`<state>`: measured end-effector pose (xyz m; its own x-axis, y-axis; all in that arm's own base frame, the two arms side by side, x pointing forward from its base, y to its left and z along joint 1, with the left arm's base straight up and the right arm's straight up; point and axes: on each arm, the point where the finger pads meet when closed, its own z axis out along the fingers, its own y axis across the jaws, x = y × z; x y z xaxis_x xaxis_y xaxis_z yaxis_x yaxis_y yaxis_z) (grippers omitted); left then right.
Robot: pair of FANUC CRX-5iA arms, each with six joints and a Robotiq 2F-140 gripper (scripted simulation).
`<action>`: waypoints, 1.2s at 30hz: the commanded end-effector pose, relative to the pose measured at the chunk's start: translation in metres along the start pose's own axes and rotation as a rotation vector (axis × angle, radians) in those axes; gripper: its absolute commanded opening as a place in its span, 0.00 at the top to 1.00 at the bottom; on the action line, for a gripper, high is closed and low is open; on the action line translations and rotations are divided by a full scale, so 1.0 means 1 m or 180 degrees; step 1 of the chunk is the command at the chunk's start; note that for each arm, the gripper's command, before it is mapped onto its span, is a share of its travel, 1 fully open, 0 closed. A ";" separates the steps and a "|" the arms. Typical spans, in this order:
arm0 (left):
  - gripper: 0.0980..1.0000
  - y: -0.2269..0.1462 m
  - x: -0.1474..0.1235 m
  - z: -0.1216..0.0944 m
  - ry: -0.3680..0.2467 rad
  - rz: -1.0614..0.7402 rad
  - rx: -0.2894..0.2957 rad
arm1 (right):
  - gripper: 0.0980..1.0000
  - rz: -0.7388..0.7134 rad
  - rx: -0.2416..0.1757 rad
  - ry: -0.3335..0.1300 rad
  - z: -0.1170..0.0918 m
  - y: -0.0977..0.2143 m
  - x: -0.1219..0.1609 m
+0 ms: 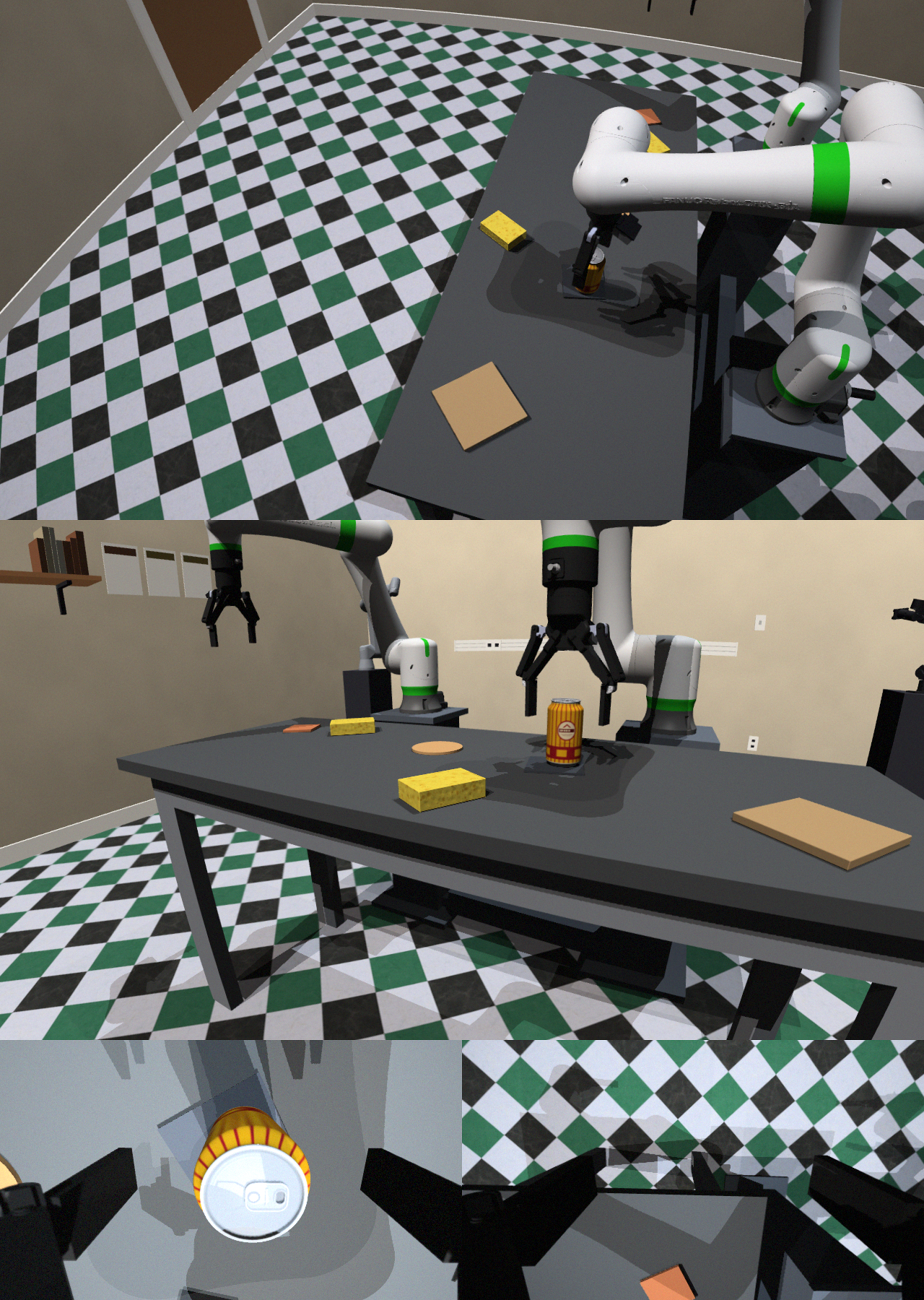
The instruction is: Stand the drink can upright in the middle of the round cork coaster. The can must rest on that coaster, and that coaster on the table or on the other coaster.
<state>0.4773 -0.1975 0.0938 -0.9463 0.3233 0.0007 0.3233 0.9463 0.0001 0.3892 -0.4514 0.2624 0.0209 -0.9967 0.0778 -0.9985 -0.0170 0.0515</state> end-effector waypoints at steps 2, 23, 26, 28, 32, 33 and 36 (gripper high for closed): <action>0.00 0.000 -0.001 -0.001 -0.0005 0.0000 0.0001 | 0.00 0.0020 0.0018 -0.0064 0.002 0.077 0.037; 0.00 0.000 -0.001 -0.001 -0.0005 0.0000 0.0001 | 0.00 0.0144 0.0129 -0.0238 0.013 0.366 0.052; 0.00 0.000 -0.001 -0.001 -0.0005 0.0000 0.0001 | 0.00 0.0148 0.0134 -0.0241 0.014 0.374 0.050; 0.00 0.000 -0.001 -0.001 -0.0005 0.0000 0.0001 | 0.00 0.0154 0.0143 -0.0246 0.014 0.386 0.047; 0.00 0.000 -0.001 -0.001 -0.0005 0.0000 0.0001 | 0.00 0.0162 0.0154 -0.0251 0.014 0.401 0.042; 0.00 0.000 -0.001 -0.001 -0.0005 0.0000 0.0001 | 0.00 0.0163 0.0155 -0.0251 0.014 0.403 0.042; 0.00 0.000 -0.001 -0.001 -0.0005 0.0000 0.0001 | 0.00 0.0165 0.0158 -0.0252 0.015 0.406 0.041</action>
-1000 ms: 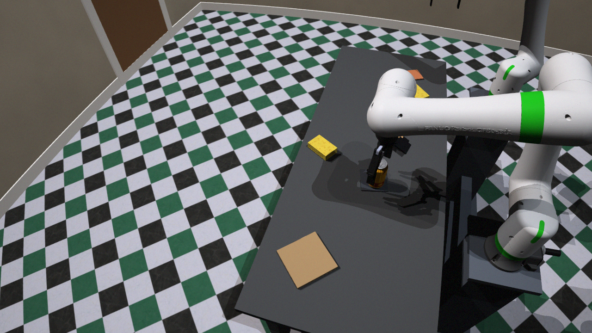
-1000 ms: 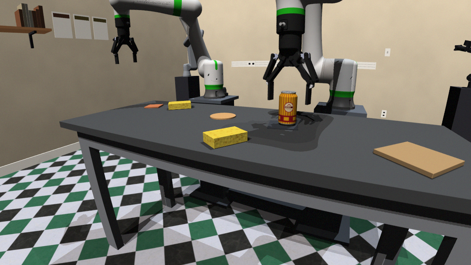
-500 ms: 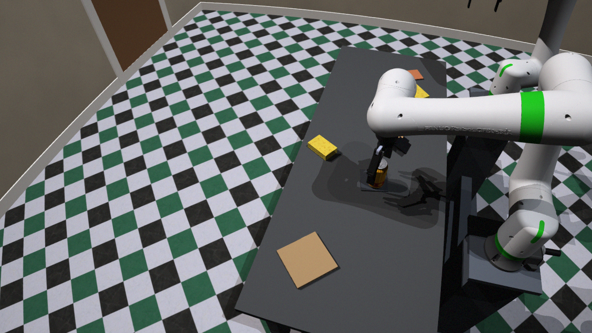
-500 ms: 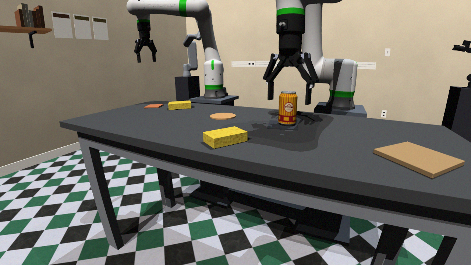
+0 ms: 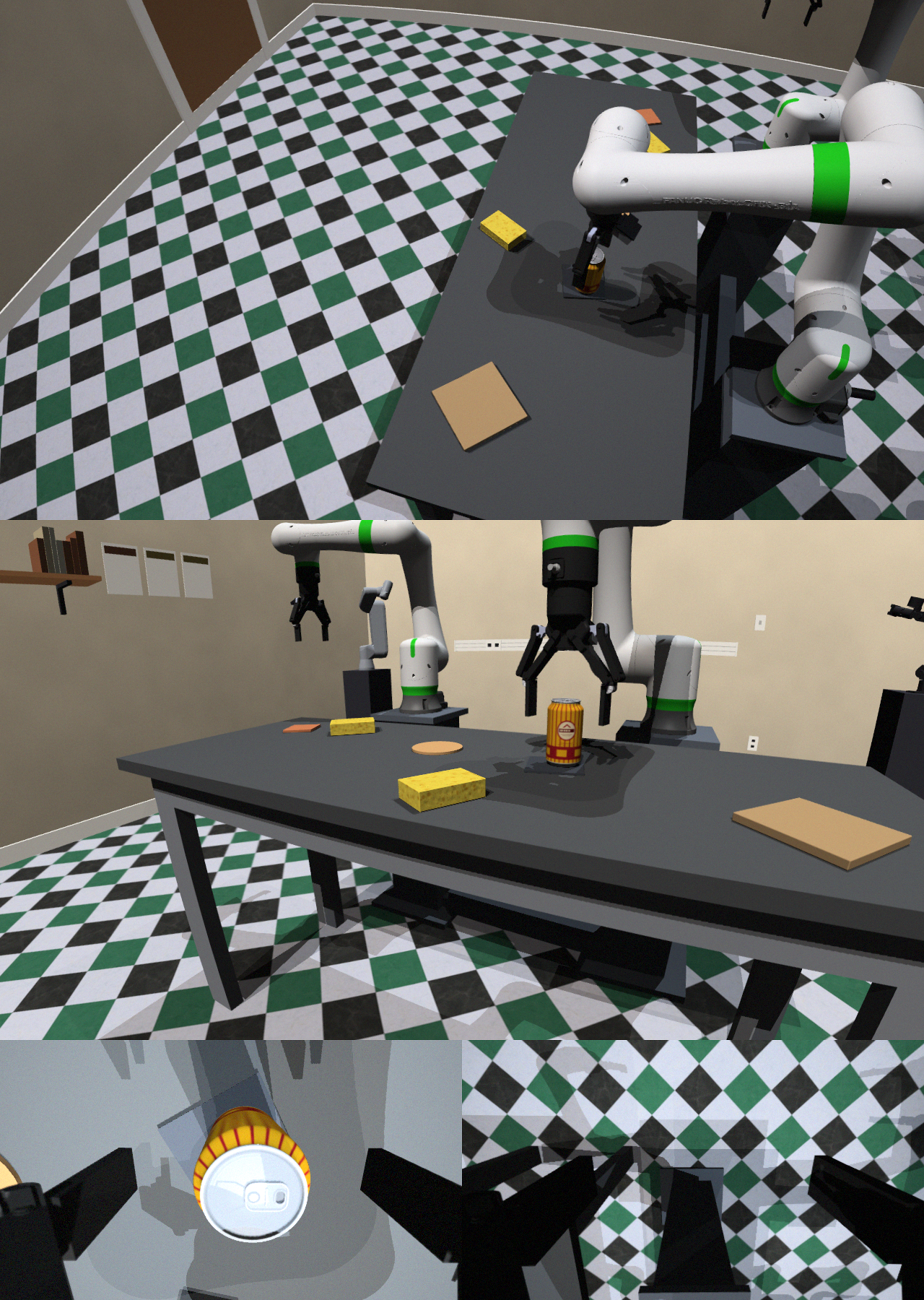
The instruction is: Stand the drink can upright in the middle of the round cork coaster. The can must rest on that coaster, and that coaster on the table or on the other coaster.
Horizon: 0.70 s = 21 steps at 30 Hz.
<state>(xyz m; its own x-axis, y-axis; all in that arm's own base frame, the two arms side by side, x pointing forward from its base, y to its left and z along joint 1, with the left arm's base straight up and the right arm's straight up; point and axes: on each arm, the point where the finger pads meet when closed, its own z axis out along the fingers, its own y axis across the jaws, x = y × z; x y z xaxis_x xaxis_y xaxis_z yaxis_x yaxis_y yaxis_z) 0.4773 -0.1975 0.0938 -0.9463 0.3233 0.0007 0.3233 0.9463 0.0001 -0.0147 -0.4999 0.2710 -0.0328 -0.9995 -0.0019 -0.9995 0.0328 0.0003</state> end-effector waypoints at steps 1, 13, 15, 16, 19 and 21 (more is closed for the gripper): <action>0.00 0.000 -0.001 -0.001 -0.0005 0.0000 0.0001 | 0.00 0.0000 0.0001 0.0006 -0.001 0.002 0.000; 1.00 0.000 -0.001 -0.001 -0.0005 0.0000 0.0001 | 0.00 0.0000 0.0001 0.0006 -0.001 0.002 0.000; 1.00 0.000 -0.001 -0.001 -0.0005 0.0000 0.0001 | 0.00 0.0000 0.0001 0.0006 -0.001 0.002 0.000; 1.00 0.000 -0.001 -0.001 -0.0005 0.0000 0.0001 | 0.00 0.0000 0.0001 0.0006 -0.001 0.002 0.000; 1.00 0.000 -0.001 -0.001 -0.0005 0.0000 0.0001 | 0.00 0.0000 0.0001 0.0006 -0.001 0.002 0.000; 1.00 0.000 -0.001 -0.008 -0.0006 0.0000 0.0001 | 0.00 0.0000 0.0001 0.0006 -0.001 0.002 0.000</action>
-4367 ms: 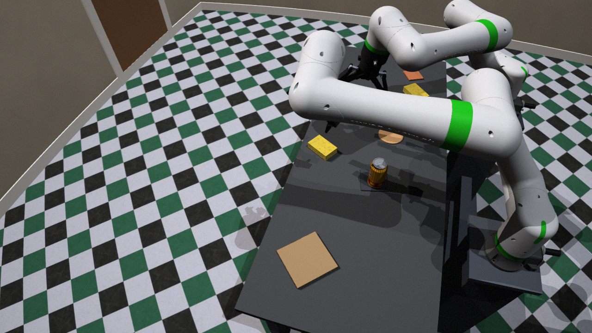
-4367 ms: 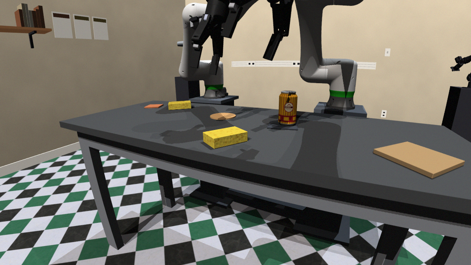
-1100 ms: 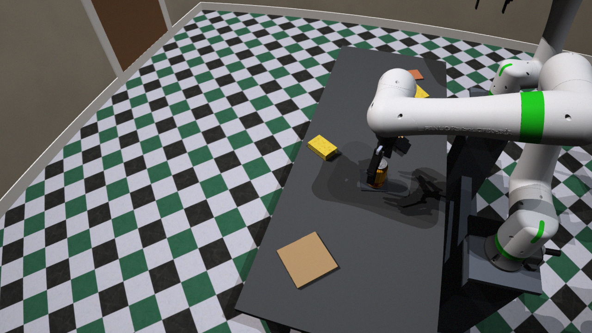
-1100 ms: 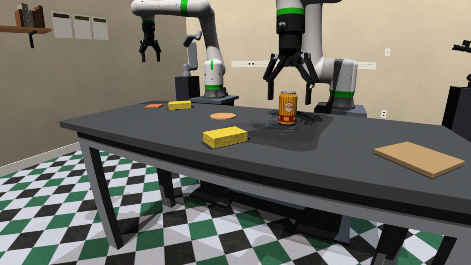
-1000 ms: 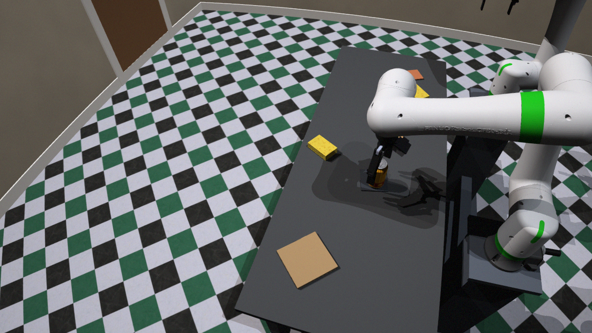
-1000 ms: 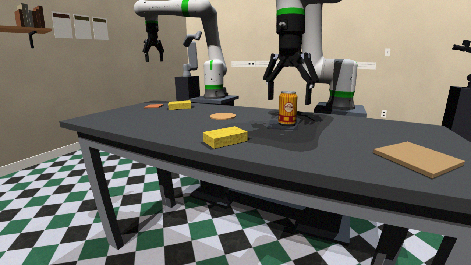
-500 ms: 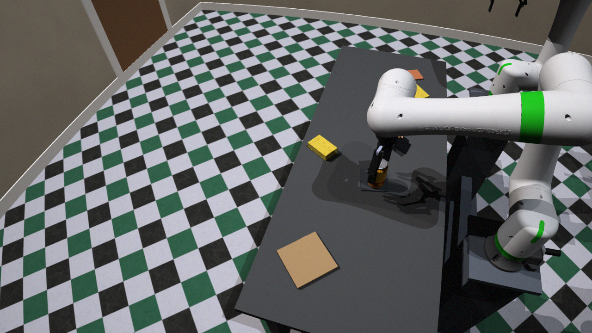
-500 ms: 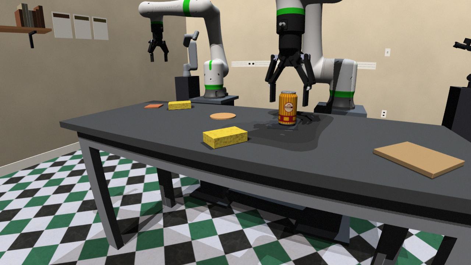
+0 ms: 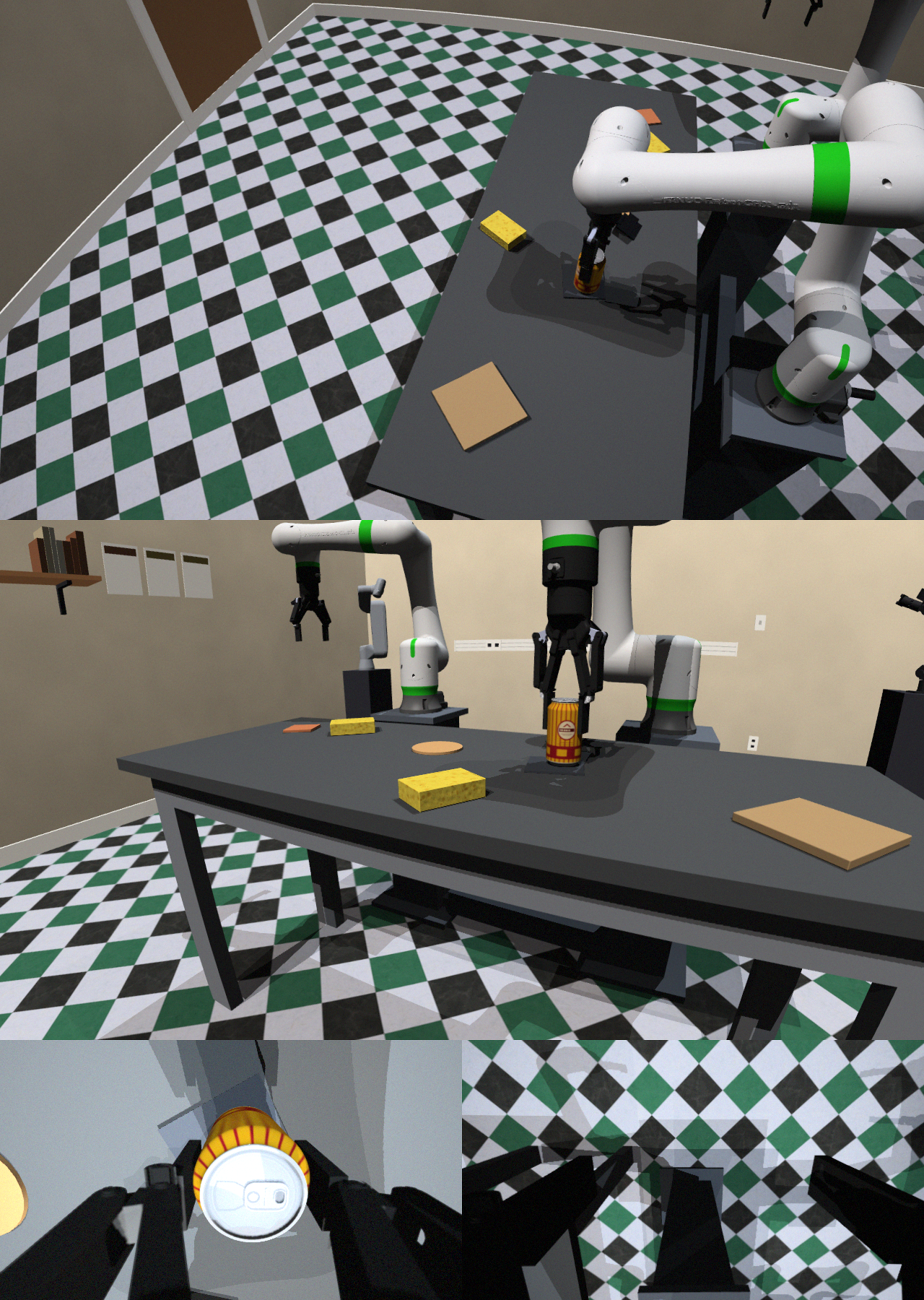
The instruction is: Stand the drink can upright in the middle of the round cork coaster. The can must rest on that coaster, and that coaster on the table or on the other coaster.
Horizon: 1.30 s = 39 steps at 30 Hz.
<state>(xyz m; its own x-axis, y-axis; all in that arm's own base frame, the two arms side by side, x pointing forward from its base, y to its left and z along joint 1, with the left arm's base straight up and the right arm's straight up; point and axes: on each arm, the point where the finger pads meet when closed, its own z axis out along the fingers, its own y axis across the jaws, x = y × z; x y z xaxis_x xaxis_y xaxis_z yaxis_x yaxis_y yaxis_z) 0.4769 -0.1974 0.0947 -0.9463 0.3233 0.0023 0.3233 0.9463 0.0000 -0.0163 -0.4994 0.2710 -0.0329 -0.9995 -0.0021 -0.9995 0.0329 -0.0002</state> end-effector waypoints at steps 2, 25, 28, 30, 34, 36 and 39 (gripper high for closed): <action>1.00 0.000 -0.001 -0.014 -0.0011 0.0000 0.0001 | 0.00 0.0000 -0.0001 0.0007 -0.001 0.000 0.000; 1.00 -0.019 -0.010 -0.100 -0.0012 0.0000 0.0001 | 0.00 0.0000 -0.0001 0.0007 -0.001 0.000 0.000; 1.00 -0.037 -0.018 -0.102 -0.0012 0.0000 0.0001 | 0.00 0.0000 -0.0001 0.0007 -0.001 0.000 0.000; 1.00 -0.052 -0.025 -0.103 -0.0012 0.0000 0.0001 | 0.00 0.0000 -0.0001 0.0007 -0.001 0.000 0.000; 1.00 -0.092 -0.038 -0.105 -0.0012 0.0000 0.0002 | 0.00 0.0000 -0.0001 0.0007 -0.001 0.000 0.000; 1.00 -0.103 -0.041 -0.105 -0.0012 0.0000 0.0002 | 0.00 0.0000 -0.0001 0.0007 -0.001 0.000 0.000; 1.00 -0.126 -0.046 -0.106 -0.0012 0.0000 0.0002 | 0.00 0.0000 -0.0001 0.0007 -0.001 0.000 0.000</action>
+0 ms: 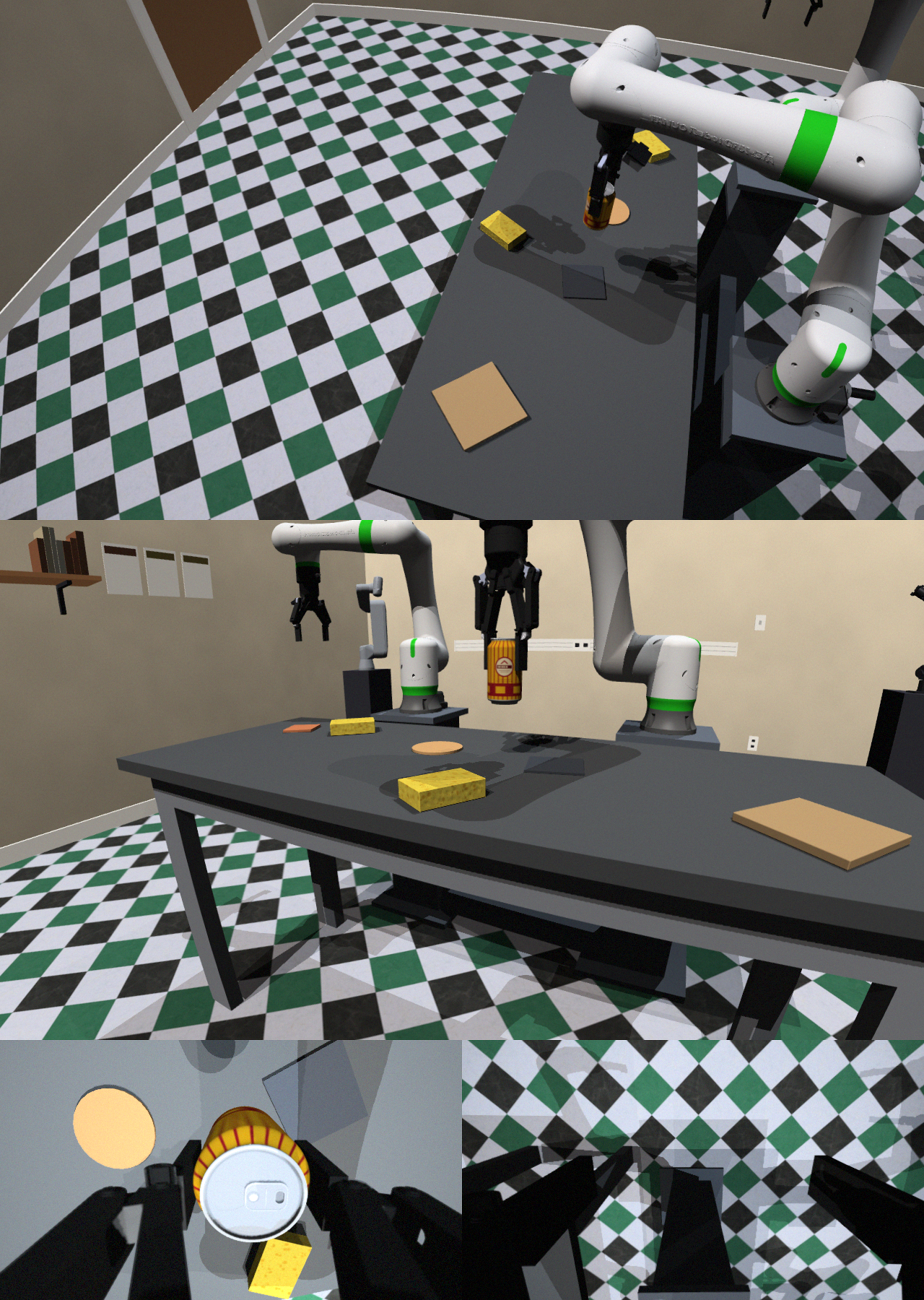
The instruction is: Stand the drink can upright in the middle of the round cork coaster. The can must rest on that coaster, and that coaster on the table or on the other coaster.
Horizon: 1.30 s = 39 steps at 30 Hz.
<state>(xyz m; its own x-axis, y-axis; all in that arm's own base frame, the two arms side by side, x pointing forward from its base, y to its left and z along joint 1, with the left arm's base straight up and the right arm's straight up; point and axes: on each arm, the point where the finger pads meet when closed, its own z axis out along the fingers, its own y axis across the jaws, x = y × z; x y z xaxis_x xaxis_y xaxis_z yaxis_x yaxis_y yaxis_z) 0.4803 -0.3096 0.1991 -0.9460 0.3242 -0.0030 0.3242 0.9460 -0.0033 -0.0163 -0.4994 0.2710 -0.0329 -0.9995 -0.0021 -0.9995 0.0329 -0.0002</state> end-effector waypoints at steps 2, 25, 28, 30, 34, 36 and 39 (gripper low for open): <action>1.00 -0.045 -0.011 -0.001 0.0005 -0.0003 -0.0008 | 0.00 0.0000 -0.0001 0.0007 -0.001 0.000 0.000; 1.00 -0.169 -0.014 0.004 0.0005 -0.0003 -0.0008 | 0.00 0.0000 -0.0001 0.0007 -0.001 0.000 0.000; 1.00 -0.169 -0.014 0.015 0.0006 -0.0003 -0.0008 | 0.00 0.0000 -0.0001 0.0007 -0.001 0.000 0.000; 1.00 -0.169 -0.014 0.034 0.0006 -0.0003 -0.0008 | 0.00 0.0000 -0.0001 0.0007 -0.001 0.000 0.000; 1.00 -0.169 -0.014 0.056 0.0007 -0.0003 -0.0009 | 0.00 0.0000 -0.0001 0.0007 -0.001 0.000 0.000; 1.00 -0.169 -0.014 0.075 0.0006 -0.0003 -0.0009 | 0.00 0.0000 -0.0001 0.0007 -0.001 0.000 0.000; 1.00 -0.169 -0.013 0.087 0.0006 -0.0003 -0.0009 | 0.00 0.0000 -0.0001 0.0007 -0.001 0.000 0.000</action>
<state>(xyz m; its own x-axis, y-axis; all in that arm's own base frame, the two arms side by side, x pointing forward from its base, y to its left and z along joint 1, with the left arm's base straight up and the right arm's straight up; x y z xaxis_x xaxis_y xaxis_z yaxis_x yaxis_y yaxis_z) 0.4373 -0.4732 0.1209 -0.9463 0.3233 0.0033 0.3233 0.9463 0.0023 -0.0163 -0.4994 0.2710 -0.0329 -0.9995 -0.0021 -0.9995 0.0329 -0.0002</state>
